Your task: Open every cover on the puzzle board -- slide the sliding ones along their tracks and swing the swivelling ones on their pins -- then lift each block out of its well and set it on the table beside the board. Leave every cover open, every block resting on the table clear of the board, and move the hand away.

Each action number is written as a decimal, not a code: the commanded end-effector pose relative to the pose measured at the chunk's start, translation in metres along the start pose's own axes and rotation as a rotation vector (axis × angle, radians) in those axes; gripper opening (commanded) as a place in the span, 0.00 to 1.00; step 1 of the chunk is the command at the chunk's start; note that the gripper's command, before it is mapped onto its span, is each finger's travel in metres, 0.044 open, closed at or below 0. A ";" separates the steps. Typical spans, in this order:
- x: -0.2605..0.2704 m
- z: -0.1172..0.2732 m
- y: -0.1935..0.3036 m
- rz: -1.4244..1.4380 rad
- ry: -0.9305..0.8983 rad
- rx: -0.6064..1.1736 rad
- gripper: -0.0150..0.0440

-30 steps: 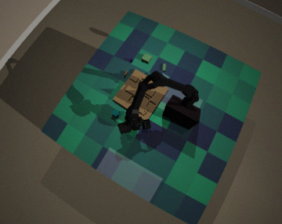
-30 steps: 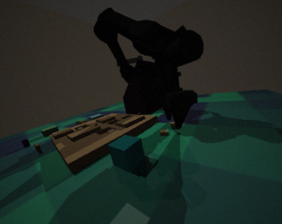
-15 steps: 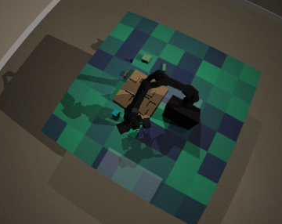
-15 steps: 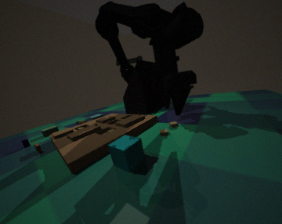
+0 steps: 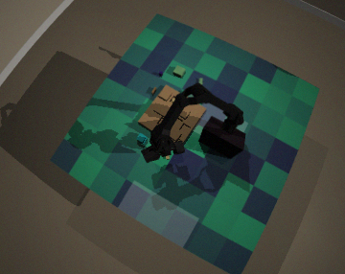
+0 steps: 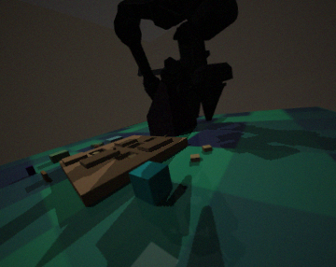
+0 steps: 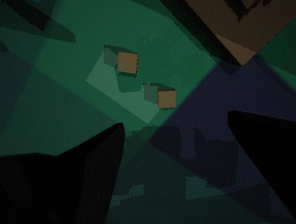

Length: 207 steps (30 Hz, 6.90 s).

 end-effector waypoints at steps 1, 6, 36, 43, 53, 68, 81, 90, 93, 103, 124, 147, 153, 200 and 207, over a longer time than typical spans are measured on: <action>-0.003 0.006 -0.017 0.125 -0.010 0.007 0.73; -0.008 0.011 -0.043 0.352 -0.025 0.010 0.51; -0.070 0.018 -0.174 0.978 -0.054 -0.011 0.25; -0.095 0.016 -0.204 1.434 -0.043 -0.025 0.25; -0.137 0.011 -0.241 2.084 -0.014 -0.028 0.25; -0.191 0.004 -0.276 2.664 0.021 0.012 0.25; -0.194 0.004 -0.279 1.362 0.022 -0.001 0.25; -0.196 0.003 -0.280 0.490 0.020 -0.009 0.25; -0.196 0.003 -0.281 0.314 0.020 -0.011 0.25; -0.198 0.003 -0.283 -0.272 0.018 -0.017 0.25; -0.200 0.002 -0.287 -1.503 0.008 -0.029 0.25; -0.200 0.000 -0.288 -1.688 0.006 -0.031 0.25; -0.200 -0.022 -0.288 -1.688 0.005 -0.031 0.25; -0.204 -0.063 -0.279 -1.691 0.007 -0.035 0.25; -0.204 -0.063 -0.279 -1.689 0.007 -0.035 0.25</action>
Point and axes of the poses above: the point midway between the two fingers, 35 mm back from their tips, its own z axis back along the fingers, its own x axis across the jaws, y = z × x, the point moved 7 cm from there along z, back along the fingers, and after that the axes turned 14 degrees about z, right-handed, at the moved point
